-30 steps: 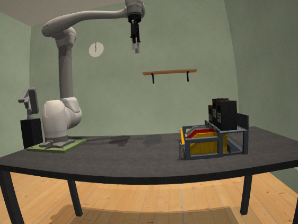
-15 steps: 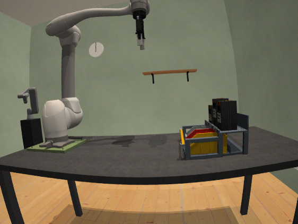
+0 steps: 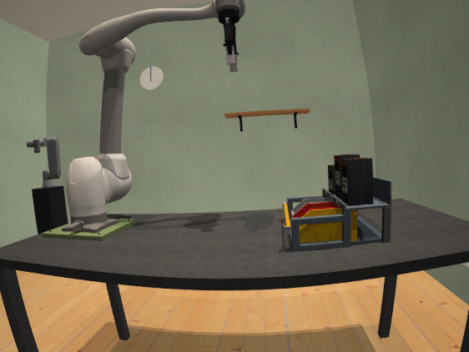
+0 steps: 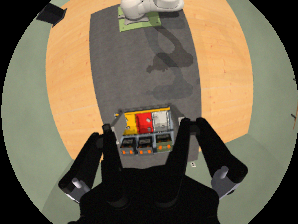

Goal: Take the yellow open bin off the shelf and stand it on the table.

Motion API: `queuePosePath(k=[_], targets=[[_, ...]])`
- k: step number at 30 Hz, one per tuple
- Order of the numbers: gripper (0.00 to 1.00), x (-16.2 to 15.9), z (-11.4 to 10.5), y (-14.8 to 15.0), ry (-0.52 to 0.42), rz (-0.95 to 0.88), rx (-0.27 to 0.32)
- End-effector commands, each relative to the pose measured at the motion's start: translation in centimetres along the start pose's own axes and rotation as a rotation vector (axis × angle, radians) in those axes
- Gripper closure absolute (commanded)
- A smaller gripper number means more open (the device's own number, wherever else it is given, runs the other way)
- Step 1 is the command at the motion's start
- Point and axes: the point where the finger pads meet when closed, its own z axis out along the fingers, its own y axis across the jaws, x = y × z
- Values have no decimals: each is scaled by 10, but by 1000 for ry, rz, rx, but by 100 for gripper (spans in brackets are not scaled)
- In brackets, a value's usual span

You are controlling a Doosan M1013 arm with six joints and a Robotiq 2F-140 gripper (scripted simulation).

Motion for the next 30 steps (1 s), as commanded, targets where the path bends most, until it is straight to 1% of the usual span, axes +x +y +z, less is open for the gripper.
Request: queuePosePath(k=[1, 5, 17, 22, 30], targets=[[43, -8, -3, -4, 0, 0, 0], [43, -42, -17, -21, 0, 0, 0], [43, -42, -17, -21, 0, 0, 0], [43, -88, -35, -45, 0, 0, 0], [43, -88, -35, -45, 0, 0, 0]])
